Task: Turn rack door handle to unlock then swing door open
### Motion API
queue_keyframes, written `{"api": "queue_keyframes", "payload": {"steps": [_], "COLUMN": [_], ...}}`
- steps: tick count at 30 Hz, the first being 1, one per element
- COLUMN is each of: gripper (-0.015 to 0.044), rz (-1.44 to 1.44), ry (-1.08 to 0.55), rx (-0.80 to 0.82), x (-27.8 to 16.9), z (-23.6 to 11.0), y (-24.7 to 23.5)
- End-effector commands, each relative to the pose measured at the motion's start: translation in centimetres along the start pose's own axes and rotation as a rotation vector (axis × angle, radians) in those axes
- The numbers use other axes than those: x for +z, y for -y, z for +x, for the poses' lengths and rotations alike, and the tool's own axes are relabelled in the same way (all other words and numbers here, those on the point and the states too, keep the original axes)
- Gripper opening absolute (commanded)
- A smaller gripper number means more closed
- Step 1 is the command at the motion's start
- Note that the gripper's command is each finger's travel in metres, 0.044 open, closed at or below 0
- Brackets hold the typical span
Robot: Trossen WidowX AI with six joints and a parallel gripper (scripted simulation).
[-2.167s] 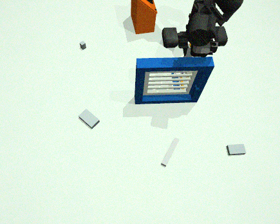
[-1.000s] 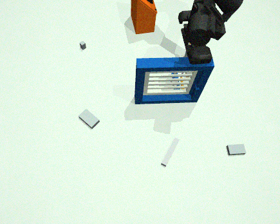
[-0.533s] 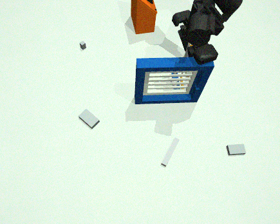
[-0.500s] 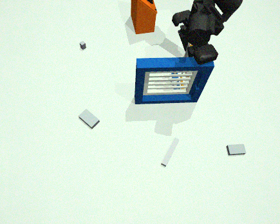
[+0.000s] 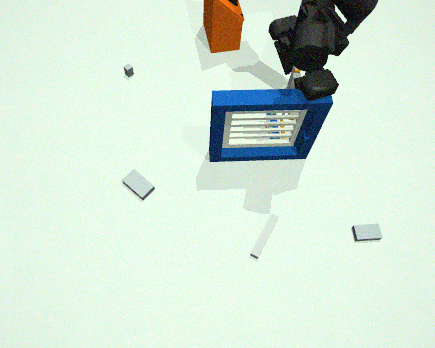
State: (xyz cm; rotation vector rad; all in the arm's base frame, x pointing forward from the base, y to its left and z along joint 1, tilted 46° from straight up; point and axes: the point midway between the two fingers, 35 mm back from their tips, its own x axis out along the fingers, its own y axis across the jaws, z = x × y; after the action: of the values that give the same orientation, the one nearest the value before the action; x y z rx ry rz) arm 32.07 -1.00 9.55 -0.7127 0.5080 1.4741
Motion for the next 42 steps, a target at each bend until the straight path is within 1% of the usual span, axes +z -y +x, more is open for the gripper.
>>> {"api": "queue_keyframes", "payload": {"steps": [1, 42], "gripper": [0.0286, 0.0286], "rz": [0.12, 2.151], "ry": [-0.003, 0.001], "rx": [-0.003, -0.005], "x": [-0.05, -0.05], "z": [0.08, 0.07], "y": [0.1, 0.1]}}
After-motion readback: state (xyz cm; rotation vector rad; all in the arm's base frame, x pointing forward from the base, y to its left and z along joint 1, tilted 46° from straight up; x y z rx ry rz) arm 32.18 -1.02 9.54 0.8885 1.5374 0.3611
